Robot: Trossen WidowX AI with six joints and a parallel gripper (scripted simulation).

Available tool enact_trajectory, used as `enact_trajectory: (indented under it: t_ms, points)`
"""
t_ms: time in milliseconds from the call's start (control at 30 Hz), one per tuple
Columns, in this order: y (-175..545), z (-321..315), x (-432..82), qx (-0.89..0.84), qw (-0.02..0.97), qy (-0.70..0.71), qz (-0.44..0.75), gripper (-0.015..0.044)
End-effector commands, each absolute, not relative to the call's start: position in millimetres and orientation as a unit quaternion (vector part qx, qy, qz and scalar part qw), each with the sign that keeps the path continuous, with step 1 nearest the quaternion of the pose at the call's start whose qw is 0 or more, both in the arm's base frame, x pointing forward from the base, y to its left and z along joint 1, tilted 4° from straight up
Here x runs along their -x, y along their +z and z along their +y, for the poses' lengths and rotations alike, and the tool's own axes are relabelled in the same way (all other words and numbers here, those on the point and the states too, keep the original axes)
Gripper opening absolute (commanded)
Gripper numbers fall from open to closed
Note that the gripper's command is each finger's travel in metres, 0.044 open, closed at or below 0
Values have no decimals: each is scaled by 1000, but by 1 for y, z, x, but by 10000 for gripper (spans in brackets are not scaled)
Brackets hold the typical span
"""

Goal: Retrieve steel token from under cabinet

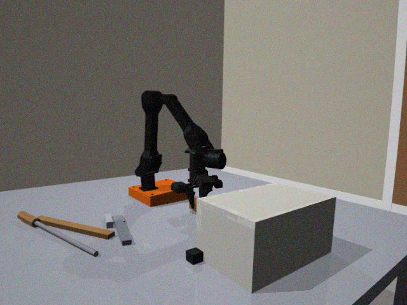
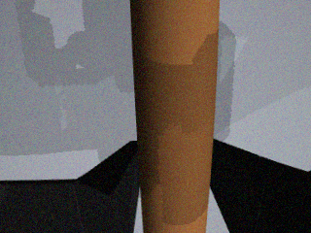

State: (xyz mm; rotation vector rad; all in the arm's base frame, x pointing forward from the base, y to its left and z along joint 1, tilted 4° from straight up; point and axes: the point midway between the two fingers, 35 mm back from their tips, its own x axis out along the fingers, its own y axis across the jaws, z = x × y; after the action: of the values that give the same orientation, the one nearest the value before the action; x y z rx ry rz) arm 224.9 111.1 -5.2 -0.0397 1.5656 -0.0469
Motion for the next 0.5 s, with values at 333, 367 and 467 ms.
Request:
enact_trajectory:
  t_ms: [333,367,467]
  points:
    - [-5,115,-223,4,709,-35,705,0]
    - [-5,115,-223,2,709,-37,705,0]
    - [-5,117,-223,-4,708,-42,705,0]
